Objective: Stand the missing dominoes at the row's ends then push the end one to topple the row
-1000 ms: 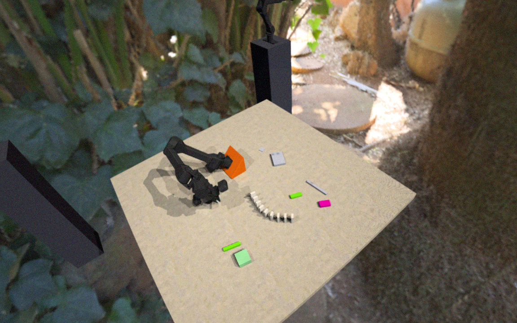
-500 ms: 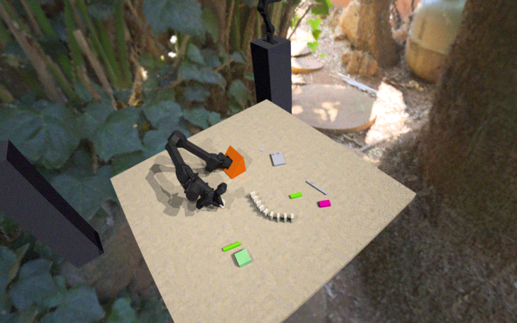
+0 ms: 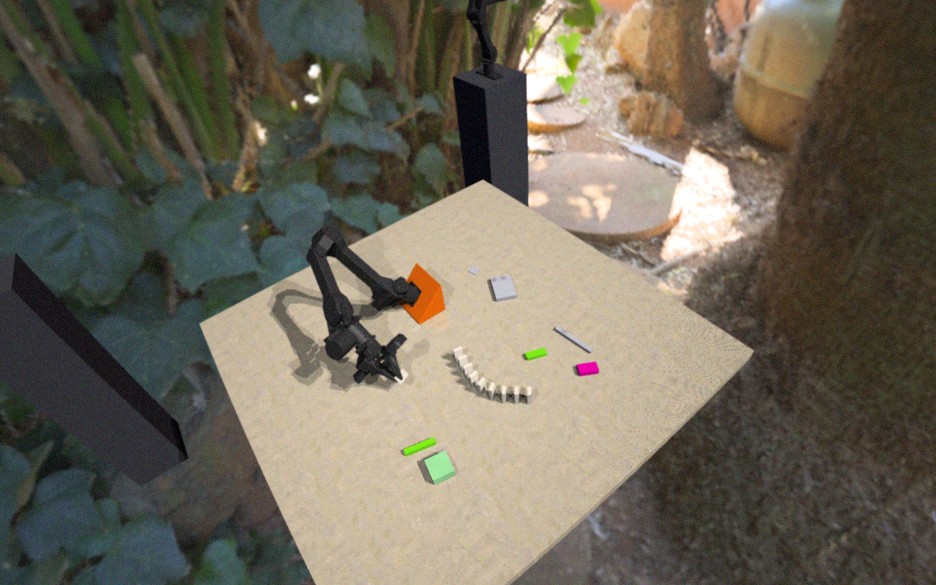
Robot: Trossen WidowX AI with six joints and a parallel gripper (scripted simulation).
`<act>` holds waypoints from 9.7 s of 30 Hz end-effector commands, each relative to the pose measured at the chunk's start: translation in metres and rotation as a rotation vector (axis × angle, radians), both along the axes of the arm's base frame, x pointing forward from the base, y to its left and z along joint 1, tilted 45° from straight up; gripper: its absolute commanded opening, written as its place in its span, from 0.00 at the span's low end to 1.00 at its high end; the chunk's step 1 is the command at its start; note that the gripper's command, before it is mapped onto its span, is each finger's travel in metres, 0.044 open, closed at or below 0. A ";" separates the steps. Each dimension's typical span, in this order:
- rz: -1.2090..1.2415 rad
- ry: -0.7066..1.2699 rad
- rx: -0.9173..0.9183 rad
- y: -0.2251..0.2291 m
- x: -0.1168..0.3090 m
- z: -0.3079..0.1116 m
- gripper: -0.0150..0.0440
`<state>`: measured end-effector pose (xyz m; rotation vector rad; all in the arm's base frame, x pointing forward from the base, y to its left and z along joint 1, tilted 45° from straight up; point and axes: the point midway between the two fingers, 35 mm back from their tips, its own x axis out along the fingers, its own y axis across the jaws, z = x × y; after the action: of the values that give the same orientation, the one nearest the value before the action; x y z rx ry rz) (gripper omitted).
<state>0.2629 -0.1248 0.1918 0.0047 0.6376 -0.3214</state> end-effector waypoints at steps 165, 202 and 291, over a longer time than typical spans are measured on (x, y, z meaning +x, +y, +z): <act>0.406 -0.524 -0.843 0.004 -0.055 0.013 1.00; 0.815 1.030 -0.855 0.021 0.011 0.005 1.00; 1.111 1.493 -1.078 -0.002 -0.024 0.014 0.44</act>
<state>0.2346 -0.1461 0.1870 -1.6701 1.7514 0.5584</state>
